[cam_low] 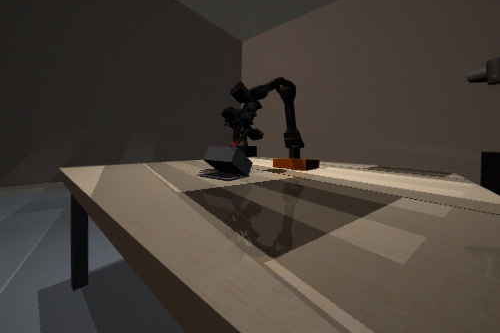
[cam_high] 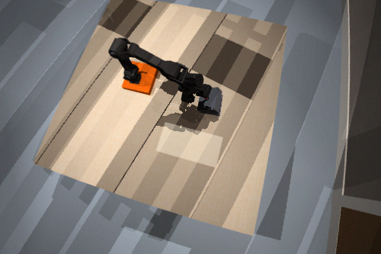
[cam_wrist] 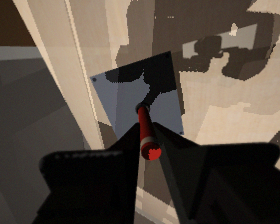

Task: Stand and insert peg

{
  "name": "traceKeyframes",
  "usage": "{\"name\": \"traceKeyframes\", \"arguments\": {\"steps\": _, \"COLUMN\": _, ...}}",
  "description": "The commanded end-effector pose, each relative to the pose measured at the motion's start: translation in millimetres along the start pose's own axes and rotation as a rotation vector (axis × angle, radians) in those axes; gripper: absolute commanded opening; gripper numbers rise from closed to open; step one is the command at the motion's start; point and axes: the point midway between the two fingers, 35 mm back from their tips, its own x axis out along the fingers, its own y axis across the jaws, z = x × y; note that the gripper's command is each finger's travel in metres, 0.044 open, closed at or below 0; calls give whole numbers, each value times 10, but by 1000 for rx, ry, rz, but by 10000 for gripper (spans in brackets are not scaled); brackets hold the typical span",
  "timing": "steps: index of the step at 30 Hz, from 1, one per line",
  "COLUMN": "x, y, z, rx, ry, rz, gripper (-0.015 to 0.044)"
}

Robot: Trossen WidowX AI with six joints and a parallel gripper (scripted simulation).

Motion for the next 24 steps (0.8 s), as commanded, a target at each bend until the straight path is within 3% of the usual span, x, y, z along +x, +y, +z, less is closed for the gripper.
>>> {"name": "traceKeyframes", "arguments": {"steps": 1, "x": 35, "y": -2, "z": -7, "rx": 2, "ry": 3, "rz": 0, "gripper": 0}}
{"name": "traceKeyframes", "arguments": {"steps": 24, "x": 56, "y": -2, "z": -7, "rx": 0, "ry": 0, "rz": 0, "gripper": 0}}
